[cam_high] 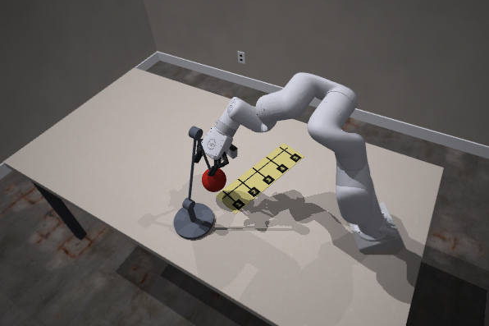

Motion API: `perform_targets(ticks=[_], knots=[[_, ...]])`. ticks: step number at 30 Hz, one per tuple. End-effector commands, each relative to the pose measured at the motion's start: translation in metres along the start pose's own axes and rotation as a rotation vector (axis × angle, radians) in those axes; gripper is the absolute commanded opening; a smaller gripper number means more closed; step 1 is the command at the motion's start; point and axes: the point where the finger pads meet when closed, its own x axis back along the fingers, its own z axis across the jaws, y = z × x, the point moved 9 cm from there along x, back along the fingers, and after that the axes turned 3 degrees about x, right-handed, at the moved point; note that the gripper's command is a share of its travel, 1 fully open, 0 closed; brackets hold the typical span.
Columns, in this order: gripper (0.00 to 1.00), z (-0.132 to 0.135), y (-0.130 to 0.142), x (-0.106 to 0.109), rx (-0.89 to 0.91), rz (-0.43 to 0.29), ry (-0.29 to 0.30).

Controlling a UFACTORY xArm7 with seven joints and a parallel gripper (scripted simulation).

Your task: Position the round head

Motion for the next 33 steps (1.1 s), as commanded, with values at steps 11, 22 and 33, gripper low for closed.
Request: perform_targets(ticks=[11,22,33], knots=[[1.00,-0.003,0.001,0.014,0.003,-0.001,-0.003],[1.00,-0.012,0.001,0.061,0.003,-0.001,-0.003],[1.00,-0.018,0.001,0.098,0.003,-0.001,-0.004]])
